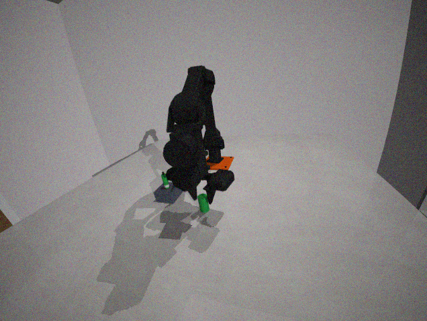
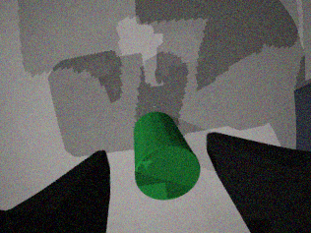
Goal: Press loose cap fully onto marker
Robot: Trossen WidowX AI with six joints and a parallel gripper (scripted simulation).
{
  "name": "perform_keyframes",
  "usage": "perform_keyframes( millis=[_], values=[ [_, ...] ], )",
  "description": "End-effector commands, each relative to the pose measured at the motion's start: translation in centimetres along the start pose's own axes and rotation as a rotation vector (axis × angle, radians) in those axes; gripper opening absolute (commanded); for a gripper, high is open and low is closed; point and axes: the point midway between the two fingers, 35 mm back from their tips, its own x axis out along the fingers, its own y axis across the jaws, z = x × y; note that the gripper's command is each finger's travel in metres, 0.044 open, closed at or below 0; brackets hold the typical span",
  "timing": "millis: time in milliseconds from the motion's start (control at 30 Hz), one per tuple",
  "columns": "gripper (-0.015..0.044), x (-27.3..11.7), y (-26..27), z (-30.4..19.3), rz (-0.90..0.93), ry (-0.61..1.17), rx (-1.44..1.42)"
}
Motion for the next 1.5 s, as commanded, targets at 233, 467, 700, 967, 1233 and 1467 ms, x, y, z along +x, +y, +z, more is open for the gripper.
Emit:
perform_keyframes(
  millis=[233, 467, 700, 967, 1233, 1467],
  values=[
    [0.0242, 2.0, -0.2, -0.4, -0.006, 0.014, 0.0],
    [0.0156, 2.1, -0.2, -0.4, -0.006, 0.014, 0.0],
    [0.011, 2.1, -0.2, -0.4, -0.006, 0.014, 0.0],
    [0.0, 1.0, -0.1, -0.2, -0.006, 0.014, 0.0],
    [0.0, -1.0, -0.1, -0.1, -0.006, 0.014, 0.0],
    [0.0, -2.9, -0.1, -0.1, -0.006, 0.014, 0.0]
  ],
)
